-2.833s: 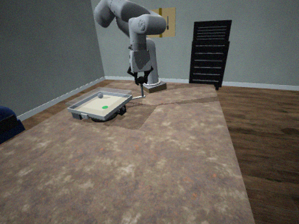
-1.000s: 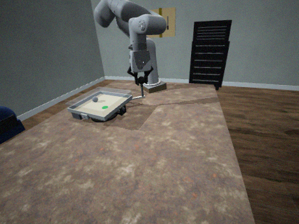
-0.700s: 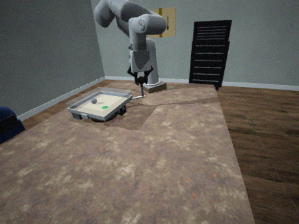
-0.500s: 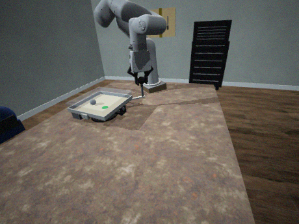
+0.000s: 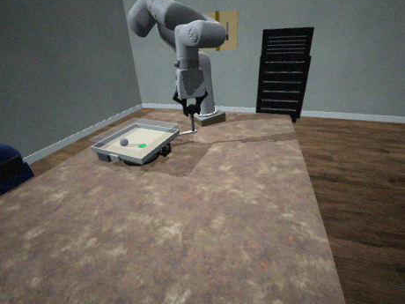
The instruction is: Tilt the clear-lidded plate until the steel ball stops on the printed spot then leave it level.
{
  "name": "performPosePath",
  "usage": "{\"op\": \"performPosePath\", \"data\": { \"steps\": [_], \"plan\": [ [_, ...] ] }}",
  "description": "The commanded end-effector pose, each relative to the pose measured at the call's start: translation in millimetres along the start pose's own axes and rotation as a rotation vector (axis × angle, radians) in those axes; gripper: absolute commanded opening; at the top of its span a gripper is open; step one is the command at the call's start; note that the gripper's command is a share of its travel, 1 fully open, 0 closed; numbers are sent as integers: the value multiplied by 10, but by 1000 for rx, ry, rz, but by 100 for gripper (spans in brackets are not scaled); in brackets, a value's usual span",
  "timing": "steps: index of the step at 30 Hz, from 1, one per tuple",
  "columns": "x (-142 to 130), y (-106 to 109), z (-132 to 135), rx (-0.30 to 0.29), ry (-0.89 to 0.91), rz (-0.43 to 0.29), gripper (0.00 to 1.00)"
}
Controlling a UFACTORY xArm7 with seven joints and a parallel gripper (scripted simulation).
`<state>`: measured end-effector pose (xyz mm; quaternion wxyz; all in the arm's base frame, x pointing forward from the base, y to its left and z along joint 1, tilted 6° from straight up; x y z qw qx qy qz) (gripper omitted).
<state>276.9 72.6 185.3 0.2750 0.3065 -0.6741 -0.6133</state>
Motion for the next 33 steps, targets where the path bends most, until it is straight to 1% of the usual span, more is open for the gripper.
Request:
{"op": "performPosePath", "data": {
  "steps": [1,33],
  "plan": [
    [18,14,-5,0,-1,0,0],
    [9,7,-2,0,-1,0,0]
  ]
}}
Point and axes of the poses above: the point where the finger pads meet when closed, its own y axis back along the fingers, its own z axis across the jaws, x = y × z, the point moved 6 cm from there along y, back along the fingers, and after that the axes turned 3 degrees about y, right-handed, at the moved point
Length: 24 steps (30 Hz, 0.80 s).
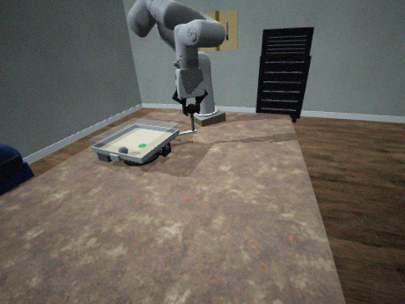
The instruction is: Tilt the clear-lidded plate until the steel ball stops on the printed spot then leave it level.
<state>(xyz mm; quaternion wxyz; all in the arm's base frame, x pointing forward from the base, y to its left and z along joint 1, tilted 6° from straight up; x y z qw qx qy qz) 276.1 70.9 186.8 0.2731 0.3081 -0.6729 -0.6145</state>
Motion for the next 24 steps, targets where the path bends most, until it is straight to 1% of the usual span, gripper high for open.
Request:
{"op": "performPosePath", "data": {
  "steps": [1,24],
  "plan": [
    [-18,-12,6,1,0,6,0],
    [15,-9,6,1,0,6,0]
  ]
}}
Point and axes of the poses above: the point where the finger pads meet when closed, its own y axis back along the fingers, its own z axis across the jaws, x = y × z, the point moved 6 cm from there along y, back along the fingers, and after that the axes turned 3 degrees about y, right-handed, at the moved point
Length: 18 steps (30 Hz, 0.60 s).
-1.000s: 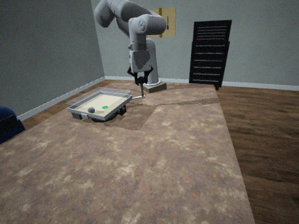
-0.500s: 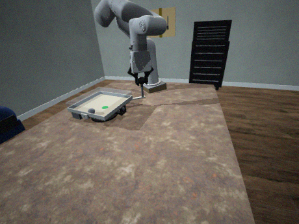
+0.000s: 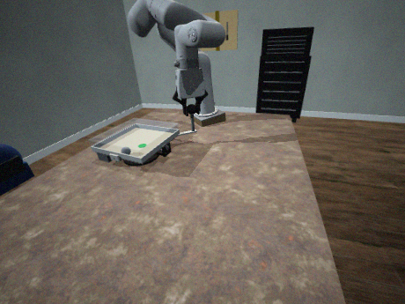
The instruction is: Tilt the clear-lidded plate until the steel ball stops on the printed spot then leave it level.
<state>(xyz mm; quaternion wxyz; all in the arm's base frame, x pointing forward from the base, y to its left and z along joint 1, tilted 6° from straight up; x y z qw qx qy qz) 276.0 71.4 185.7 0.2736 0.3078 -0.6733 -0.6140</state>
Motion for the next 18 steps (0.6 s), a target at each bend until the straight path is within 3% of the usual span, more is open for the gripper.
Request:
{"op": "performPosePath", "data": {
  "steps": [1,18],
  "plan": [
    [18,2,1,0,0,4,0],
    [-13,-25,10,0,0,4,0]
  ]
}}
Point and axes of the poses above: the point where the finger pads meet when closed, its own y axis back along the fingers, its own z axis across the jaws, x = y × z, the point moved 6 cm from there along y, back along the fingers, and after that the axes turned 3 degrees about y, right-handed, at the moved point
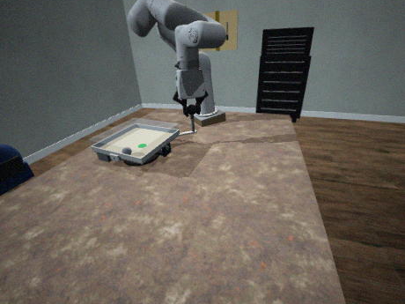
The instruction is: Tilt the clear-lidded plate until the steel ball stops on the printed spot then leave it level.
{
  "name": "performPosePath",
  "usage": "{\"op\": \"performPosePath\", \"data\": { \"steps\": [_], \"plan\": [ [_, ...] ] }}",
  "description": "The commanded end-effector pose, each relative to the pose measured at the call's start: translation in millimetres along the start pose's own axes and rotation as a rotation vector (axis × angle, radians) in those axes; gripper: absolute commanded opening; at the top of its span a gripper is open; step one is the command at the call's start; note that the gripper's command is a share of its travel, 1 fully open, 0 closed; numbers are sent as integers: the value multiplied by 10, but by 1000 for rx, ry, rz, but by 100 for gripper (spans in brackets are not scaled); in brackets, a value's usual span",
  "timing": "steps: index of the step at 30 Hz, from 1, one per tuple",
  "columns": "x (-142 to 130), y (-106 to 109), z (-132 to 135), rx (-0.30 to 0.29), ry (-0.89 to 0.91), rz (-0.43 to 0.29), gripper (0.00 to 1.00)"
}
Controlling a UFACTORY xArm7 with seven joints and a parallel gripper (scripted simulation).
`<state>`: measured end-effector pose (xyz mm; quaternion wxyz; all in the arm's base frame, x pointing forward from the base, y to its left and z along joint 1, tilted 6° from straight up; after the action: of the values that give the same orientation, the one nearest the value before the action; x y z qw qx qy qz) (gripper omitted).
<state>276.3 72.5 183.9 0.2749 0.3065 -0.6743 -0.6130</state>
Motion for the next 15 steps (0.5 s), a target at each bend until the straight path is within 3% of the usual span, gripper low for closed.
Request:
{"op": "performPosePath", "data": {
  "steps": [1,15],
  "plan": [
    [-4,-7,3,-1,-1,0,0],
    [24,18,-6,-1,-1,0,0]
  ]
}}
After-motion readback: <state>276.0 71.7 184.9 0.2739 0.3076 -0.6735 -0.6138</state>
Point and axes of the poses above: the point where the finger pads meet when closed, its own y axis back along the fingers, its own z axis across the jaws, x = y × z, the point moved 6 cm from there along y, back along the fingers, and after that the axes turned 3 degrees about y, right-handed, at the moved point
